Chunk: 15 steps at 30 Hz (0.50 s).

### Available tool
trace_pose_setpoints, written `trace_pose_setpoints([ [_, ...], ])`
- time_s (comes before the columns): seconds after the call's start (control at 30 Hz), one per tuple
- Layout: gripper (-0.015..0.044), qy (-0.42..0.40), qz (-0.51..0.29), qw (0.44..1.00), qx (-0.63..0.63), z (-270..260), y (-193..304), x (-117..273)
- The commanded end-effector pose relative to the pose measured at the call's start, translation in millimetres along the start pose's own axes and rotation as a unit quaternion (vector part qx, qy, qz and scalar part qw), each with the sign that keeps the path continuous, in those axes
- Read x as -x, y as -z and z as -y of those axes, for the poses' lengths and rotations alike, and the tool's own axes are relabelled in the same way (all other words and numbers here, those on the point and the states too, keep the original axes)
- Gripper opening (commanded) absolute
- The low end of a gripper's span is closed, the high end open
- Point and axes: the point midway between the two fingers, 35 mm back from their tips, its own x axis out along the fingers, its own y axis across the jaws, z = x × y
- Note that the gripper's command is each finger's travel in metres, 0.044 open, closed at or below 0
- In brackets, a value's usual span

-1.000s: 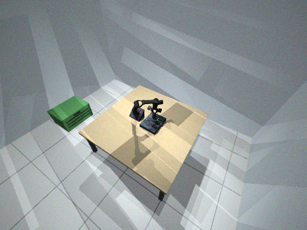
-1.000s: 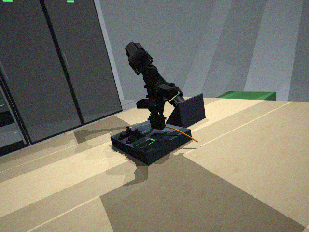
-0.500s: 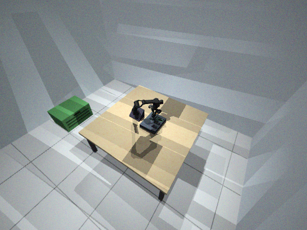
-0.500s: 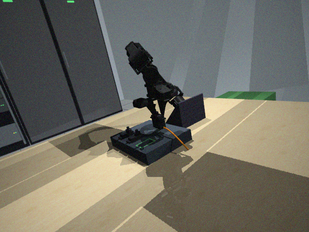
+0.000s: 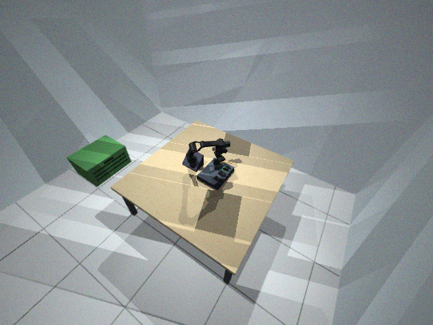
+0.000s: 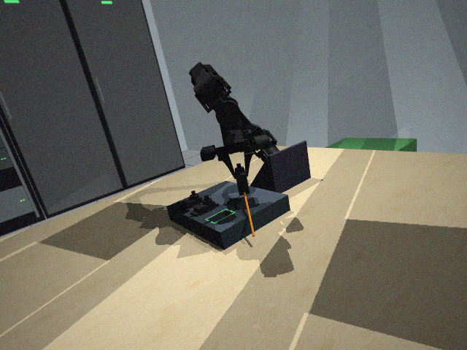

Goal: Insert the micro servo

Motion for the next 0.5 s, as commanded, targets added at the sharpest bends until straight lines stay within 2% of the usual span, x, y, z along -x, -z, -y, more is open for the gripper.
trace_pose_setpoints([
  [0.0, 0.0000, -0.002, 0.002, 0.998, -0.067, -1.1, -1.3, 1.1],
  [0.47, 0.0000, -0.003, 0.002, 0.953, -0.304, -1.1, -1.3, 1.1],
])
